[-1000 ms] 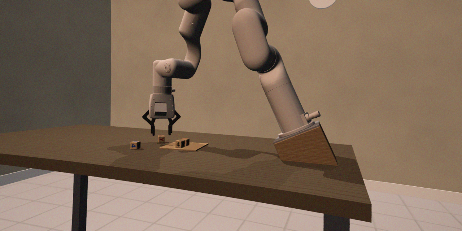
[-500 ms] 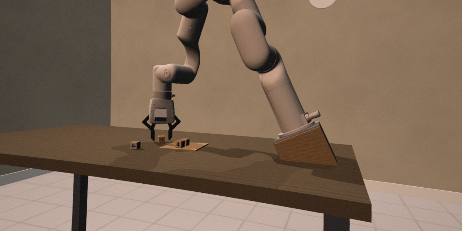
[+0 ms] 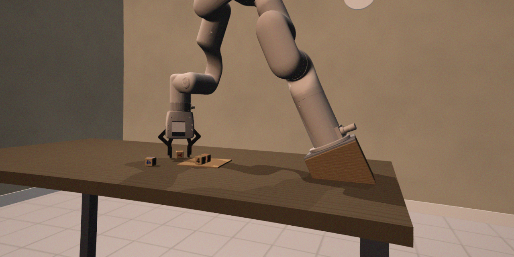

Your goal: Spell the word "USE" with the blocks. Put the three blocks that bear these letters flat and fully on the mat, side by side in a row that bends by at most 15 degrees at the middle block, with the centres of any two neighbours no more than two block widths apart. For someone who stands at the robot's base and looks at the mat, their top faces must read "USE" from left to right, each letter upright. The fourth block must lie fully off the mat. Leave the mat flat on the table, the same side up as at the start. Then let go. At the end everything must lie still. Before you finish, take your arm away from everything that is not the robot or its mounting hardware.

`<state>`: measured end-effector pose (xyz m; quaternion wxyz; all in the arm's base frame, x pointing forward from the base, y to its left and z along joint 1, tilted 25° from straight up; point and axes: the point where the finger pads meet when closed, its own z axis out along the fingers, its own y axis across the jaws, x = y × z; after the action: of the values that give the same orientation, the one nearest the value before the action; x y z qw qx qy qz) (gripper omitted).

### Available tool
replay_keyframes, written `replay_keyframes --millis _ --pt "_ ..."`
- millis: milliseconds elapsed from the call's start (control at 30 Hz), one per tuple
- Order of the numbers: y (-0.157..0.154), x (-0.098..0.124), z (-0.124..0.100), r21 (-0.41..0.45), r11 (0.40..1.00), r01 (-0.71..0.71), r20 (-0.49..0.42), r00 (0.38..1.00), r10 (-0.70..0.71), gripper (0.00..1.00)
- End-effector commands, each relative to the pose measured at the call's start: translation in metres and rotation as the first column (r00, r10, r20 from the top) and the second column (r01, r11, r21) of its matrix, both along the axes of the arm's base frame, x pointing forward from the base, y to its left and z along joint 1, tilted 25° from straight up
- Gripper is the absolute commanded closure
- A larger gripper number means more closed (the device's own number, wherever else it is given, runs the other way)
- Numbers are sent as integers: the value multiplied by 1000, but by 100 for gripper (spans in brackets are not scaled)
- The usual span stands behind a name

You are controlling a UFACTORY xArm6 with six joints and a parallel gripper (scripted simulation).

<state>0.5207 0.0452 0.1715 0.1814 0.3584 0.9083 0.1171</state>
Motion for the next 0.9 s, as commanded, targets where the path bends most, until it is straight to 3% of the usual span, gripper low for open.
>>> replay_keyframes --millis 0,833,867 --pt "0 1 2 0 1000 0 4 1000 0 37" --pt "0 1 2 0 1000 0 4 1000 0 37" --pt "0 1 2 0 1000 0 4 1000 0 58"
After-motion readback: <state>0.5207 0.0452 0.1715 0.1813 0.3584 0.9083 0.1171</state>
